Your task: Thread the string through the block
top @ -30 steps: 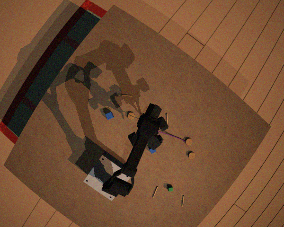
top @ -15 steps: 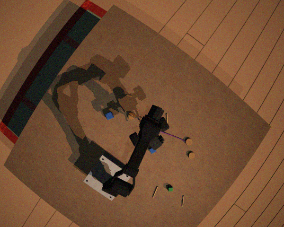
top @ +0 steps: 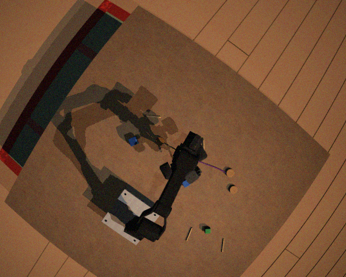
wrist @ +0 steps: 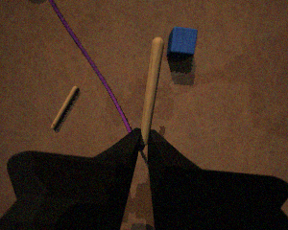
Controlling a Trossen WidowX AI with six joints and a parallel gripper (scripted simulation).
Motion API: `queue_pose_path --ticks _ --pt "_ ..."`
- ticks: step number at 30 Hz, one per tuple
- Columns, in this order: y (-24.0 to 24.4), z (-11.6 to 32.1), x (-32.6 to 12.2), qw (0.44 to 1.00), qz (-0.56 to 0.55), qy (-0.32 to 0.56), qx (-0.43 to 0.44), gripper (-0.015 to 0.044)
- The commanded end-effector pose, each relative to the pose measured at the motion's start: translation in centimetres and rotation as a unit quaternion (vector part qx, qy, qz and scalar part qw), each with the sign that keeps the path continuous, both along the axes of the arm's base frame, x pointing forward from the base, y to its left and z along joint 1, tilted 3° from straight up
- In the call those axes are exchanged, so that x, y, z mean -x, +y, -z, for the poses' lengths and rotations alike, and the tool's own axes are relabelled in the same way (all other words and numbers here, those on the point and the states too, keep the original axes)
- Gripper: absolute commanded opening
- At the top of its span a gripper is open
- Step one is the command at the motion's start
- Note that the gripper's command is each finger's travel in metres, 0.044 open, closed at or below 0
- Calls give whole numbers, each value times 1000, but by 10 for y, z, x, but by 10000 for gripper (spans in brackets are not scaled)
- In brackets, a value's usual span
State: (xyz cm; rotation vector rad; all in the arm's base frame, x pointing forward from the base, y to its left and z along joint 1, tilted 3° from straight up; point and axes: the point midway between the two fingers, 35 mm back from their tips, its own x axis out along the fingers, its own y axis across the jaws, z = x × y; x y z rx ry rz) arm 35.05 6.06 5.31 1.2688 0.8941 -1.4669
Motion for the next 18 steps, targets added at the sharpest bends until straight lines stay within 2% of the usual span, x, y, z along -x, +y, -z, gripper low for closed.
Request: queue_pose_path --ticks 1,18 --pt "-2 6 1 1000 -2 0 -10 0" --pt "-9 27 -2 999 -8 -12 -50 0"
